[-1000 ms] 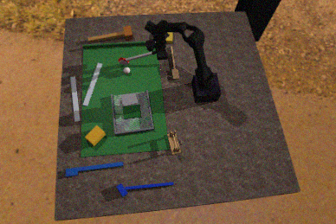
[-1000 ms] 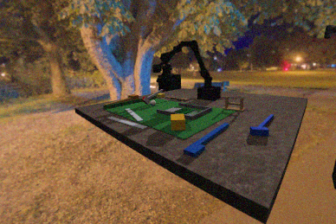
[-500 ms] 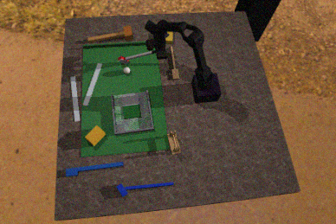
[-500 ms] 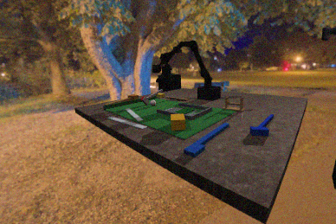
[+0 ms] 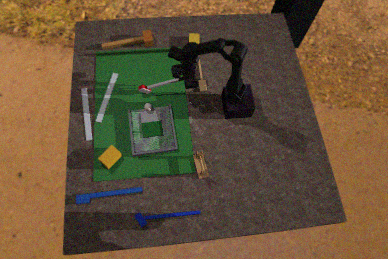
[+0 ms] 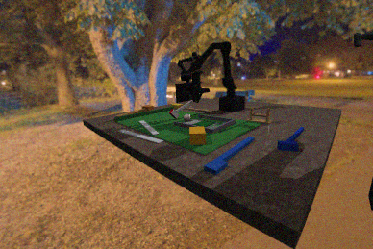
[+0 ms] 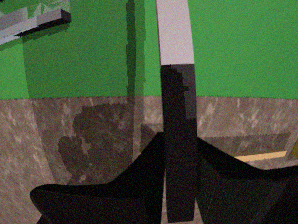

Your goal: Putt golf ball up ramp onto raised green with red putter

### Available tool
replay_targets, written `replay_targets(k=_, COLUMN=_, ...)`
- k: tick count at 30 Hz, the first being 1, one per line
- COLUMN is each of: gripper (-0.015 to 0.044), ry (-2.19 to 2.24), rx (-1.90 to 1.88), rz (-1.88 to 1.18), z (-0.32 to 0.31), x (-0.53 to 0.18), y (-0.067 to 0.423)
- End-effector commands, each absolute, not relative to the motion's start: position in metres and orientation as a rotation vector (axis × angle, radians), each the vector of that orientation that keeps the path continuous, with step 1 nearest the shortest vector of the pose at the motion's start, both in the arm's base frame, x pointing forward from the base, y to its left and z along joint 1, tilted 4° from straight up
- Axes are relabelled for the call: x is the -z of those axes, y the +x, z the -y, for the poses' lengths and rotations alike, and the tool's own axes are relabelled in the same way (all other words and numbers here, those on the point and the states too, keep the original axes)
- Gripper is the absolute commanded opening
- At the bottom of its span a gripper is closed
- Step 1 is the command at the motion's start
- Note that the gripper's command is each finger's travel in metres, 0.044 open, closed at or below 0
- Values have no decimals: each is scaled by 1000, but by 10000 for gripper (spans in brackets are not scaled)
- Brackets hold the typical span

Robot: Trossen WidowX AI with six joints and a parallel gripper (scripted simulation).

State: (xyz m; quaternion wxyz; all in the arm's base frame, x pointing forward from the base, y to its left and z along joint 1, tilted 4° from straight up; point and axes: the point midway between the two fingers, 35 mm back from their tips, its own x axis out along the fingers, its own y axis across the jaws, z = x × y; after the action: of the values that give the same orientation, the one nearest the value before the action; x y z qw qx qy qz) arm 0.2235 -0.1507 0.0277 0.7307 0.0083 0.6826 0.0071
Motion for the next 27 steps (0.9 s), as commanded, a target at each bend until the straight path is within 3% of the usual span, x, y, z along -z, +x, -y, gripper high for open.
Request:
replay_targets(k=1, gripper=0, ry=19, rx=-7, rz=-1498, z=148, x=-37, y=222)
replay_targets(k=10, gripper=0, ry=19, rx=-6, rz=-1498, z=149, x=-86, y=218)
replay_targets(k=27, gripper=0, ry=21, rx=-5, rz=-1497, z=149, x=-79, y=219)
